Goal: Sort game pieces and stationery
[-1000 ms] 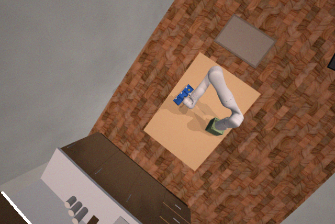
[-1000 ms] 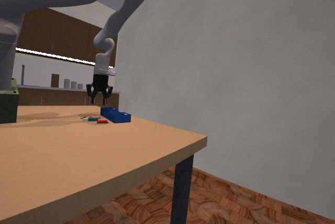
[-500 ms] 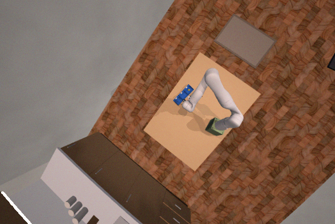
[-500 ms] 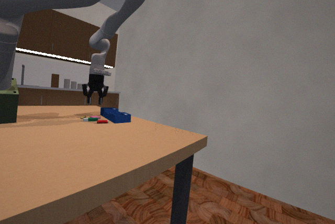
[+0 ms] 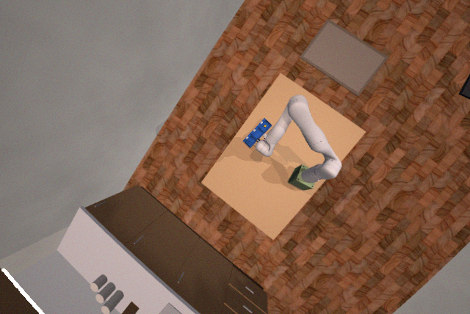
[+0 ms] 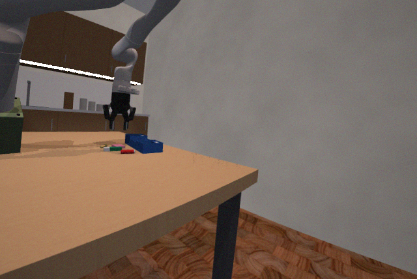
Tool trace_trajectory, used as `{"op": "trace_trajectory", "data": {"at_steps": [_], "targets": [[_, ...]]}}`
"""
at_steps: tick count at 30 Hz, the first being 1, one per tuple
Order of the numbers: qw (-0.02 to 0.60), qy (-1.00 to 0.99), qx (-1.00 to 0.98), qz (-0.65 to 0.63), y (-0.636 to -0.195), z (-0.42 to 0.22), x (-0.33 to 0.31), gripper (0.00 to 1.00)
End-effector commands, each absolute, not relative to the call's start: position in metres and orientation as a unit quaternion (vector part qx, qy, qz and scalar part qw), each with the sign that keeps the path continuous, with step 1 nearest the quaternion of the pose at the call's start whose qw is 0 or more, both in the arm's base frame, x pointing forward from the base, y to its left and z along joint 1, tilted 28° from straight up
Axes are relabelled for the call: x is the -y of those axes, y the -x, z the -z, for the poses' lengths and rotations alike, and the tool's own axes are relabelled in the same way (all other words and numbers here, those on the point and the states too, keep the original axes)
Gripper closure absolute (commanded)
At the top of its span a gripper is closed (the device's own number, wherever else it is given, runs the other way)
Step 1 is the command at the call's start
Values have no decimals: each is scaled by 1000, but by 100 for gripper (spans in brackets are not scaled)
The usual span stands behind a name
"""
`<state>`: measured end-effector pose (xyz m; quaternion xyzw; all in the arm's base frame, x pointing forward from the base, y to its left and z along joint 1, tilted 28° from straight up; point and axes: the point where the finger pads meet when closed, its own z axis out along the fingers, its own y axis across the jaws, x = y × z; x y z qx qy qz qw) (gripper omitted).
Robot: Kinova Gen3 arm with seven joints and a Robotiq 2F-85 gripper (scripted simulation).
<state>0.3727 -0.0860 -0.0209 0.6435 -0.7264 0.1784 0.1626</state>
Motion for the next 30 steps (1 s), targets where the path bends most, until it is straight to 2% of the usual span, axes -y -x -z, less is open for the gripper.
{"op": "trace_trajectory", "data": {"at_steps": [1, 30], "targets": [[161, -644, 726, -179, -375, 20, 86, 45], [161, -645, 725, -180, -372, 72, 114, 45]]}}
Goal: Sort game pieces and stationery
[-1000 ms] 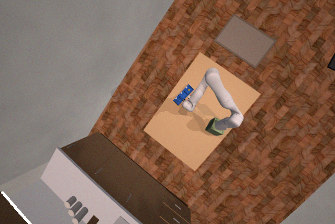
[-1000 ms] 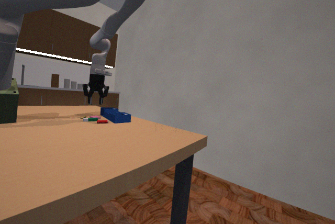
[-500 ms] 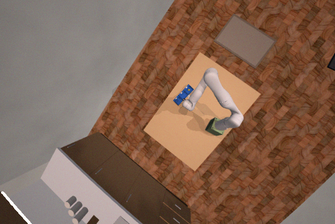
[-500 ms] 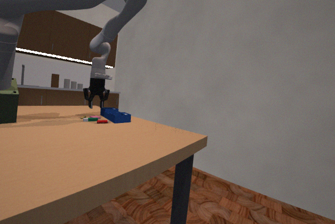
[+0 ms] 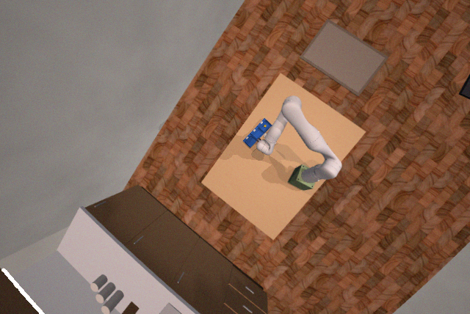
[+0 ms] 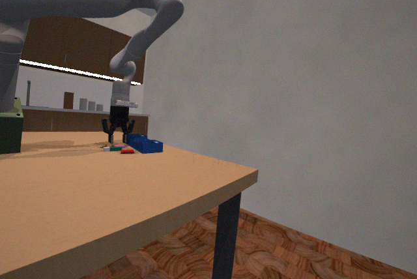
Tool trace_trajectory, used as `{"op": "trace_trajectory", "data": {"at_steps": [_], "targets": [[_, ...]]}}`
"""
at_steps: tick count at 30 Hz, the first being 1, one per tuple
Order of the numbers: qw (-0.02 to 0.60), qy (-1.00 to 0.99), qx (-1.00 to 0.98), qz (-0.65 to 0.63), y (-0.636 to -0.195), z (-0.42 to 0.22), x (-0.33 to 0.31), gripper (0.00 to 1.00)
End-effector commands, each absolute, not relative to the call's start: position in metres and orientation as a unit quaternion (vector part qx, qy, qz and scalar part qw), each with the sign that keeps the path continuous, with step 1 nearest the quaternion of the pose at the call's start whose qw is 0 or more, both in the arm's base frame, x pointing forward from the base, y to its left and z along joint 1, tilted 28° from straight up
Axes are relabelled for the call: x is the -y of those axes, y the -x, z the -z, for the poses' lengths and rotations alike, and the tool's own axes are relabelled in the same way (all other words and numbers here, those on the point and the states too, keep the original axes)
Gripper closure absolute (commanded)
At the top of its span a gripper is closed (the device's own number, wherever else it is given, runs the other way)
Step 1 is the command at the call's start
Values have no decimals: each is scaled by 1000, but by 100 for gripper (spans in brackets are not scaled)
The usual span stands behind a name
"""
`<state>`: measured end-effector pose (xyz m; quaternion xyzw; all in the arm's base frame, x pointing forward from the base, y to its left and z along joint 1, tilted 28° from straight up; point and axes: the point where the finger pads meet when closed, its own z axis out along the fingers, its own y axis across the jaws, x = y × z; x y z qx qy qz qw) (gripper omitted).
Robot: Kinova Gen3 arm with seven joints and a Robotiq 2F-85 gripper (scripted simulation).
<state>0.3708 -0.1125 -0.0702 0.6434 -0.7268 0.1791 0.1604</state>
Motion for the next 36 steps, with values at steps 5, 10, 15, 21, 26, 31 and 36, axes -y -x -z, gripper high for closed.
{"op": "trace_trajectory", "data": {"at_steps": [5, 10, 15, 21, 26, 31, 36], "targets": [[161, -645, 725, -180, -373, 71, 115, 45], [158, -641, 729, -180, -374, 77, 117, 45], [158, -641, 729, -180, -374, 83, 121, 45], [161, -644, 726, -179, -373, 81, 119, 45], [161, -645, 725, -180, -374, 82, 121, 45], [161, -644, 726, -179, -373, 81, 120, 65], [161, -644, 726, -179, -373, 81, 120, 65]]}}
